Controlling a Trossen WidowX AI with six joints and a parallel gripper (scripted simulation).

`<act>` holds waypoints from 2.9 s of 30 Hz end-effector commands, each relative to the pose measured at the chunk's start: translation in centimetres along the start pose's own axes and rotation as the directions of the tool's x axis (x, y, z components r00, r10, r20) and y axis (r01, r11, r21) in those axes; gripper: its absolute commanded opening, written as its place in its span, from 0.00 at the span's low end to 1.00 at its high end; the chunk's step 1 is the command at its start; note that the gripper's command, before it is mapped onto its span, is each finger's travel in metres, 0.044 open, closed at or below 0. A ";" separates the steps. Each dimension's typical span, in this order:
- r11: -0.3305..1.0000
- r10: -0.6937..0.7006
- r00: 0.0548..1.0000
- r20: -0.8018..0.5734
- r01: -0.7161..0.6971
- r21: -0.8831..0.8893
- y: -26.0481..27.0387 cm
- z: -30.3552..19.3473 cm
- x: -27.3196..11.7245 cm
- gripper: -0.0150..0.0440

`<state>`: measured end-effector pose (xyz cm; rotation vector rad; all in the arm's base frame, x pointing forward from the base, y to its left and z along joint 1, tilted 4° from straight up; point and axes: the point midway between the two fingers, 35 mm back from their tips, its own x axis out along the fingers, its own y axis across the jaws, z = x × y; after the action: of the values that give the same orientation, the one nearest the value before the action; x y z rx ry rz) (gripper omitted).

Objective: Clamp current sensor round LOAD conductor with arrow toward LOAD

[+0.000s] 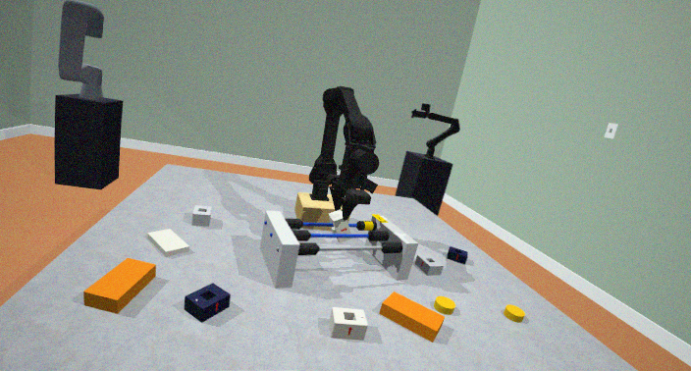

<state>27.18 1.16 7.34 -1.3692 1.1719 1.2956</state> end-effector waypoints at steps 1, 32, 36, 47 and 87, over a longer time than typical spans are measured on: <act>1.000 0.001 1.000 0.000 -0.001 0.001 0.0 0.0 0.0 0.25; 1.000 0.001 1.000 0.000 -0.001 0.001 0.0 0.0 0.0 0.65; 1.000 0.001 1.000 0.000 -0.001 0.001 0.0 0.0 0.0 0.83; 1.000 0.001 1.000 0.000 -0.001 0.001 0.0 0.0 0.0 1.00; 0.998 0.060 0.998 0.000 -0.060 0.002 0.1 0.0 6.9 0.91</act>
<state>27.02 0.77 0.42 -1.3396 1.2250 1.3389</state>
